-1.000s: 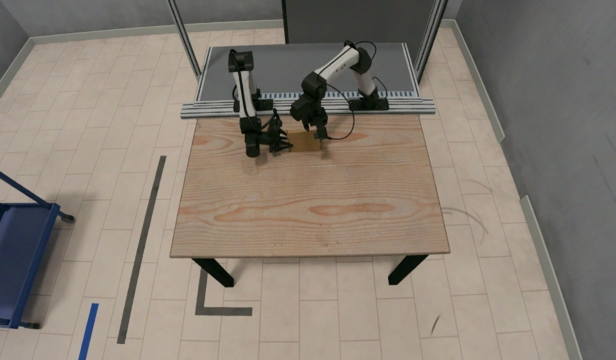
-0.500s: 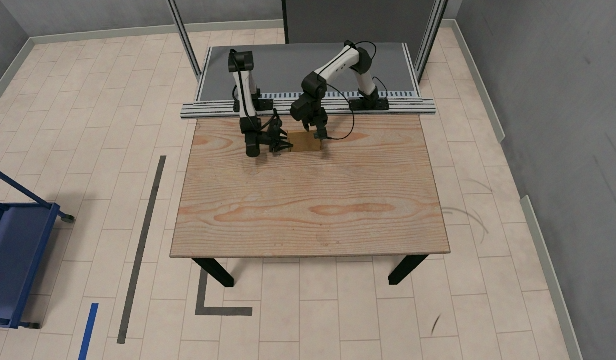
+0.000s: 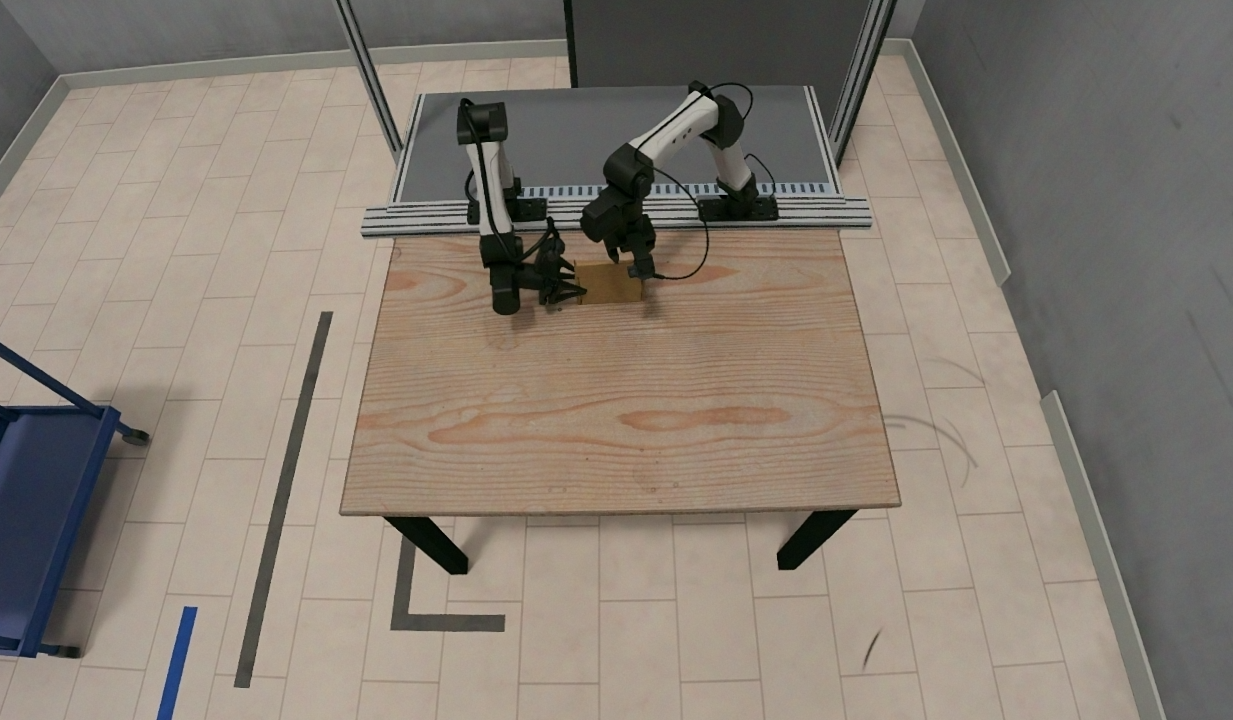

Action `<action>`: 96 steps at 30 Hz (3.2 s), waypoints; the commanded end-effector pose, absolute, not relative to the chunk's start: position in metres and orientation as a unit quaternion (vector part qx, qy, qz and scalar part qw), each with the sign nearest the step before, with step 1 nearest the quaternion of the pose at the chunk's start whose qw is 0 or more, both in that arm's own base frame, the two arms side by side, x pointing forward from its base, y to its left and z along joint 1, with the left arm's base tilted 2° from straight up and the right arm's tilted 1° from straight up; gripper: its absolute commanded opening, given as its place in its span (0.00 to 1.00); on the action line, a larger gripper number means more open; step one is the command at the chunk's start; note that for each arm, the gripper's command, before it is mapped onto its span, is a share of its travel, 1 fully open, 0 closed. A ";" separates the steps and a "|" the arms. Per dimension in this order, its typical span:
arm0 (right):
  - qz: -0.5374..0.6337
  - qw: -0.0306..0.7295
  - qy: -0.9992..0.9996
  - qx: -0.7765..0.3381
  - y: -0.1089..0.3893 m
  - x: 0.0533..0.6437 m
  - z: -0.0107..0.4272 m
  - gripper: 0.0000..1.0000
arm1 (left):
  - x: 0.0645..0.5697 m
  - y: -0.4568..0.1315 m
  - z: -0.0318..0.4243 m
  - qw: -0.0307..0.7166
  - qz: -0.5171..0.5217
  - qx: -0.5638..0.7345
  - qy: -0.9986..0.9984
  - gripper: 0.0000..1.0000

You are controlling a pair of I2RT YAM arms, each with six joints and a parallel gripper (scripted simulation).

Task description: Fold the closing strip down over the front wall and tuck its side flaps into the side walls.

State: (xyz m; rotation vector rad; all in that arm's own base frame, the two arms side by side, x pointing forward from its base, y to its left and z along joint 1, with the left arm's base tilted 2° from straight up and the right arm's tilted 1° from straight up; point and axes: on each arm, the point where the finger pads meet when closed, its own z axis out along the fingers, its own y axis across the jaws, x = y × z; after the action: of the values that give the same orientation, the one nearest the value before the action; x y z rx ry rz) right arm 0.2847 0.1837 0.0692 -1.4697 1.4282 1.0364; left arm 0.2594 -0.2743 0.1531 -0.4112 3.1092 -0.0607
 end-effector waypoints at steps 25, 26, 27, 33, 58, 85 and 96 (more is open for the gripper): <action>0.409 0.412 0.565 -0.586 0.185 0.285 0.071 0.45 | 0.261 -0.276 0.158 0.008 -0.026 -0.127 0.992 0.54; 0.409 0.412 0.565 -0.586 0.185 0.285 0.071 0.45 | 0.261 -0.276 0.158 0.008 -0.026 -0.127 0.992 0.54; 0.409 0.412 0.565 -0.586 0.185 0.285 0.071 0.45 | 0.262 -0.281 0.153 0.004 -0.020 -0.117 0.993 0.54; 0.409 0.412 0.565 -0.586 0.185 0.285 0.071 0.45 | 0.261 -0.276 0.158 0.008 -0.026 -0.124 0.992 0.54; 0.409 0.412 0.565 -0.586 0.185 0.285 0.071 0.45 | 0.261 -0.277 0.158 0.009 -0.026 -0.121 0.992 0.54; 0.409 0.412 0.565 -0.586 0.185 0.285 0.071 0.45 | 0.261 -0.277 0.158 0.009 -0.026 -0.119 0.993 0.54; 0.409 0.412 0.565 -0.586 0.185 0.285 0.071 0.45 | 0.262 -0.281 0.155 0.007 -0.024 -0.109 0.994 0.54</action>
State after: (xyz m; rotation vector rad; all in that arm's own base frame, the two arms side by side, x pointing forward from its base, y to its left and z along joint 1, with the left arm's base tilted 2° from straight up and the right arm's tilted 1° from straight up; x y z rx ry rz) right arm 0.2848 0.1837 0.0692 -1.4693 1.4288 1.0367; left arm 0.2610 -0.2762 0.1531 -0.3786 3.1128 -0.0600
